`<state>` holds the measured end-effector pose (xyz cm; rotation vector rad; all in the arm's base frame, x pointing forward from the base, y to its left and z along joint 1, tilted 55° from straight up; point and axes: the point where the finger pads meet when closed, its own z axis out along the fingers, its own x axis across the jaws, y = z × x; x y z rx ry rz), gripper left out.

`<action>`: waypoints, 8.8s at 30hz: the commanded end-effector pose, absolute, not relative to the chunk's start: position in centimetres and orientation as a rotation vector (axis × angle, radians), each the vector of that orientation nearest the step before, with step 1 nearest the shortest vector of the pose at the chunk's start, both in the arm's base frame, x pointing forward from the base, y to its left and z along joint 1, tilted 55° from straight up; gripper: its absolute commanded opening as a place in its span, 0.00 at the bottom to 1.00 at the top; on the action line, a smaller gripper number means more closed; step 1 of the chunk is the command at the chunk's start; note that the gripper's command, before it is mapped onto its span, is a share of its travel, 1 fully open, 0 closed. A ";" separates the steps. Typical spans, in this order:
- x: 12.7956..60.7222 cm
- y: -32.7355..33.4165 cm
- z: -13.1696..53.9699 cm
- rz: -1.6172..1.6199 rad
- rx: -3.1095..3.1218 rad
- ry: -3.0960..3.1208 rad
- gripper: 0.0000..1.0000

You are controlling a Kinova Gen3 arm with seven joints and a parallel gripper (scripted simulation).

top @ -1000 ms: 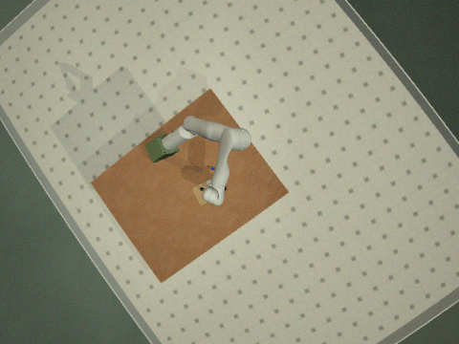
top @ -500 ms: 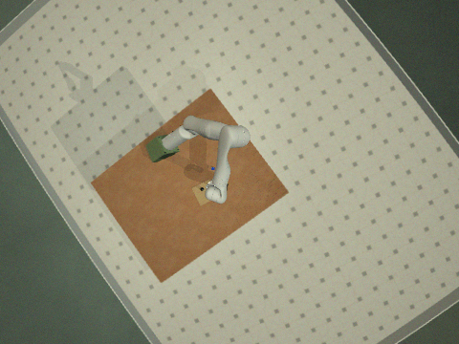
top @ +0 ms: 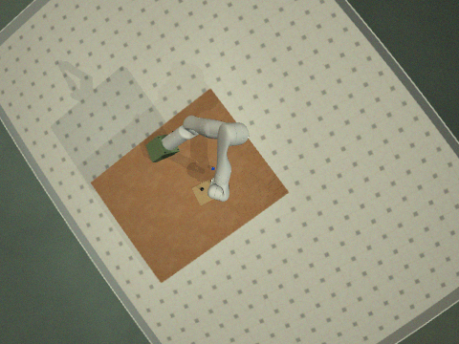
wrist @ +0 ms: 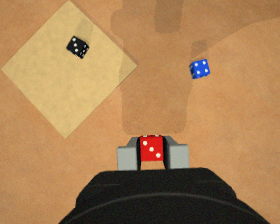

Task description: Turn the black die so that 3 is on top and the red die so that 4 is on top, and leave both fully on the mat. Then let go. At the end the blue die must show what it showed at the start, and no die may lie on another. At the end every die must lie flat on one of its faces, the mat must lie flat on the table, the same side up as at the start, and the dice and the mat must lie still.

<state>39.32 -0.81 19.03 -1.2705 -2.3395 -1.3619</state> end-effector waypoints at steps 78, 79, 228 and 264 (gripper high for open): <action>39.0 -1.2 18.3 -2.813 -1.183 -1.618 0.40; 39.0 -1.2 18.3 -2.820 -1.184 -1.612 0.40; 41.3 5.7 13.1 -2.831 -1.173 -1.598 0.40; 41.3 5.7 13.1 -2.831 -1.173 -1.598 0.70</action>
